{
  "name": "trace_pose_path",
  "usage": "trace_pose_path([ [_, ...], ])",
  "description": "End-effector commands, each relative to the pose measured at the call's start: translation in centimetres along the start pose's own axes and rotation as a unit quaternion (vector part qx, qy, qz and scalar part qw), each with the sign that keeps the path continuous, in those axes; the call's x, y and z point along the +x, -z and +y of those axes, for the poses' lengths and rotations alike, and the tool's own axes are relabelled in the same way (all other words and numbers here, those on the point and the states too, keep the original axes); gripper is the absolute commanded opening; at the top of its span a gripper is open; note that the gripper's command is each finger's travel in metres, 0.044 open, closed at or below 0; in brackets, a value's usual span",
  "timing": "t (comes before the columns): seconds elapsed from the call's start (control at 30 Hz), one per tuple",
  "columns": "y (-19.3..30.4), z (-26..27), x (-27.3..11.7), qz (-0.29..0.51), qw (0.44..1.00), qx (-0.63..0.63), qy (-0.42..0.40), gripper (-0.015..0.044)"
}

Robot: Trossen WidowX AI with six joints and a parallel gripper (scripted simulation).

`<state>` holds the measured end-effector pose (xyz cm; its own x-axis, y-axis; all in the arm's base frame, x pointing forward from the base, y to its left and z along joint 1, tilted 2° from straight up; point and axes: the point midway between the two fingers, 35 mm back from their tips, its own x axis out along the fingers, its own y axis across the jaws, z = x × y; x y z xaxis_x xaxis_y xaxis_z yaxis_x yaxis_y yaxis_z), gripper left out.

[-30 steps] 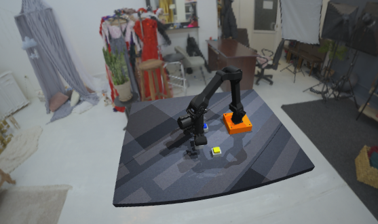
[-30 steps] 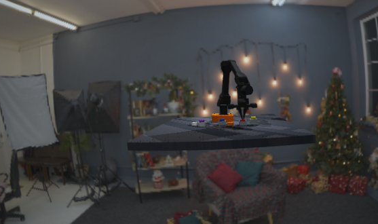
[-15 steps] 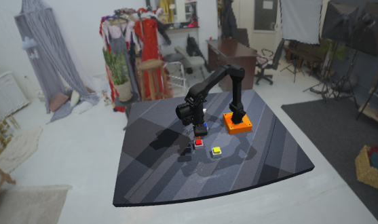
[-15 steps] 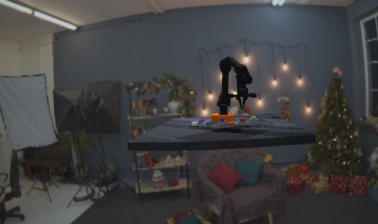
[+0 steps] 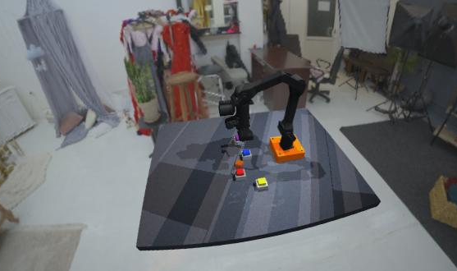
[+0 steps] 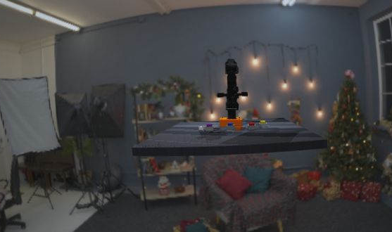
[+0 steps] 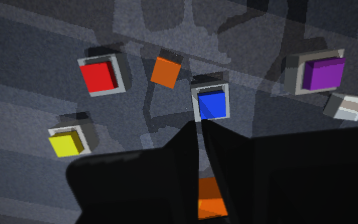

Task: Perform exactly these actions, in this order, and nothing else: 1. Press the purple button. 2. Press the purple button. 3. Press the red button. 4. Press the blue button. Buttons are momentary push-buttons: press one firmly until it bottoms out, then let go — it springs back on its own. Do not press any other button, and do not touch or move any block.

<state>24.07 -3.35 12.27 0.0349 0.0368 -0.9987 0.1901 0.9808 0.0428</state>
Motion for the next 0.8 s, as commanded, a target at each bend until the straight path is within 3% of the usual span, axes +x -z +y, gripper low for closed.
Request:
trace_pose_path([
  [0.0, 2.0, -2.4, 0.3, 0.003, 1.000, -0.006, 0.001, 0.0020],
  [0.13, 2.0, -2.4, 0.5, 0.003, 1.000, -0.006, 0.001, 0.0020],
  [0.33, 2.1, -2.4, 6.3, 0.003, 1.000, -0.006, 0.001, 0.0020],
  [0.77, 2.0, -2.4, 7.9, 0.003, 1.000, -0.006, 0.001, 0.0020],
])
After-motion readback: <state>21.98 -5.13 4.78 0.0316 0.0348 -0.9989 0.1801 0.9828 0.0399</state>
